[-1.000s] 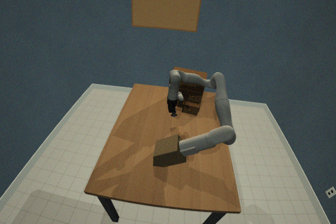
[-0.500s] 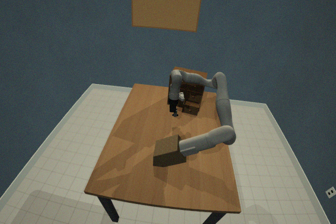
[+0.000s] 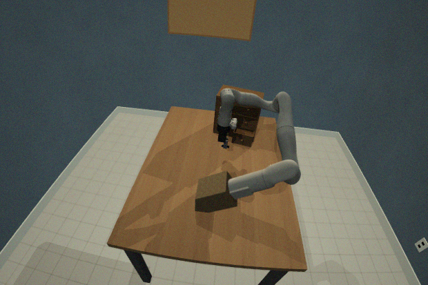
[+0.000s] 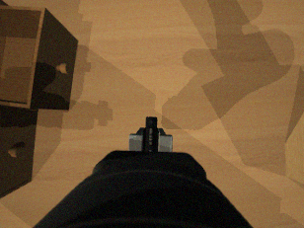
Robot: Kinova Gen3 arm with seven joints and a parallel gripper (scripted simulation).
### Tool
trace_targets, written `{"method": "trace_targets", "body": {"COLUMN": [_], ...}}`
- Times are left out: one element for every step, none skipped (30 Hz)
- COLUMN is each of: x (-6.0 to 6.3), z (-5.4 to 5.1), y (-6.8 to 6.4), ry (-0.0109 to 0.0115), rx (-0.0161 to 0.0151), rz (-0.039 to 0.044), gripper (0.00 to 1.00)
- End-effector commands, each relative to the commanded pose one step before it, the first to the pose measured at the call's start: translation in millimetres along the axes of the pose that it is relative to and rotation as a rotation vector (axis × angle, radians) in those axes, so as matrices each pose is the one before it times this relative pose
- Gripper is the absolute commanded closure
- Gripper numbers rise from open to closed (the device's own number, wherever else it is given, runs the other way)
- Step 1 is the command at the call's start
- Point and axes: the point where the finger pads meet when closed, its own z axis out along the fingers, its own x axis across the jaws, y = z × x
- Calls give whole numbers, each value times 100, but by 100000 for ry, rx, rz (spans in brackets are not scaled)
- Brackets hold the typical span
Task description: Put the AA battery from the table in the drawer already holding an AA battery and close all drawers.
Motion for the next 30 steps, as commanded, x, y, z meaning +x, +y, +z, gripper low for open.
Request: {"method": "trace_targets", "body": {"x": [-380,-58,-61,0,0,-65,-68,-71,-75,-77,-81,-85,-88,-92,-95,-99,-102,-105,-109,-111,0,0,-115,-118,-121,-124,-127,-129,-132,-135], "z": [-166,0,0,0,0,0,0,0,0,0,0,0,0,0,0,0,0,0,0,0,0,0,0,0,0,0,0,0,0,0], "y": [-442,-127,-127,0,0,-129,-129,-129,-129,-128,-129,-129,-128,-128,-126,-126,-124,-123,-122,-120,0,0,-118,-116,-114,-112,-110,-107,-104,-102], "ry": [-298,0,0,0,0,0,0,0,0,0,0,0,0,0,0,0,0,0,0,0,0,0,0,0,0,0,0,0,0,0], "rx": [-309,0,0,0,0,0,0,1,1,1,0,0,0,0,0,0,0,0,0,0,0,0,0,1,0,0,0,0,0,0], "rz": [4116,1835,1860,0,0,1888,1912,1935,1961,1982,2004,2024,2043,2063,2080,2098,2113,2128,2142,2154,0,0,2167,2176,2187,2194,2202,2208,2213,2217], "gripper": [69,69,69,69,69,69,69,69,69,69,69,69,69,69,69,69,69,69,69,69,69,69,69,69,69,69,69,69,69,69]}}
